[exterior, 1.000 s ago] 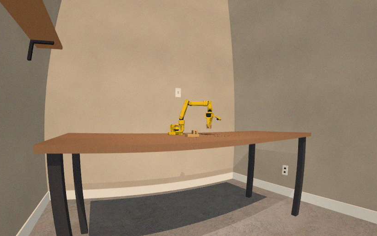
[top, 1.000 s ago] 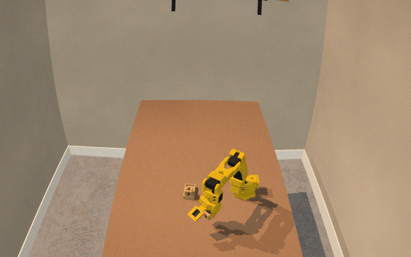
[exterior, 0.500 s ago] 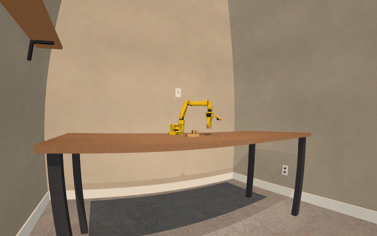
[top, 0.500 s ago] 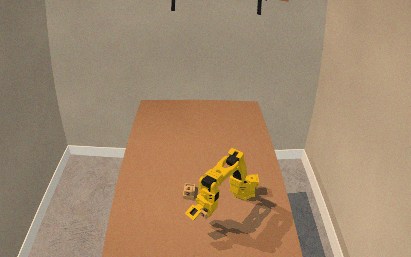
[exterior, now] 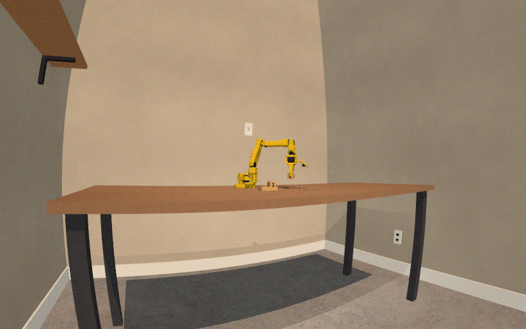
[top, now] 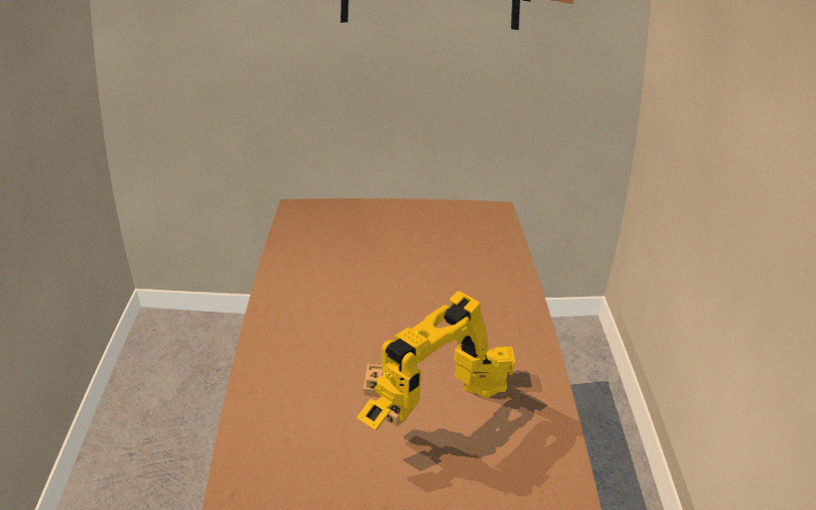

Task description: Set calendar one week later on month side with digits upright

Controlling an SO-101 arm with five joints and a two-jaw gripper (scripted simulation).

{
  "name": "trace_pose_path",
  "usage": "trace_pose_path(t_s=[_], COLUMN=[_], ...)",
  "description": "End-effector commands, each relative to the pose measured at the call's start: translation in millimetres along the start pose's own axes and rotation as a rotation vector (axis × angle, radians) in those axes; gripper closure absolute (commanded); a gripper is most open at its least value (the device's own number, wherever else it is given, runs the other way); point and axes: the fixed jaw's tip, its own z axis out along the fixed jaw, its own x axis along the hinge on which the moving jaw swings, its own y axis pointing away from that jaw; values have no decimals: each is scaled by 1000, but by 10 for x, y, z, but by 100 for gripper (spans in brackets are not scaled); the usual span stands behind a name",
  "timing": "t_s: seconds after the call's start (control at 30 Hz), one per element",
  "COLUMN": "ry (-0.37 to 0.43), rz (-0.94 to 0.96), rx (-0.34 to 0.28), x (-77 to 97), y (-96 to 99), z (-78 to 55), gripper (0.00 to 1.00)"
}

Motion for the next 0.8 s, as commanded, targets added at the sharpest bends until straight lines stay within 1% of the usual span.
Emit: trace_pose_path(t_s=[0.0,0.1,0.17,0.43,0.67,0.73,0.77], ry=[-62,-61,-61,-58,-53,-53,-52], rz=[-48,-89,-89,-213,-336,-336,-355], rx=[6,10,10,22,32,32,33], x=[-21,2,2,102,244,244,268], y=[-135,-241,-241,-554,-849,-849,-891], z=[-107,-105,-105,-96,-88,-88,-86], gripper=[100,100,100,100,100,100,100])
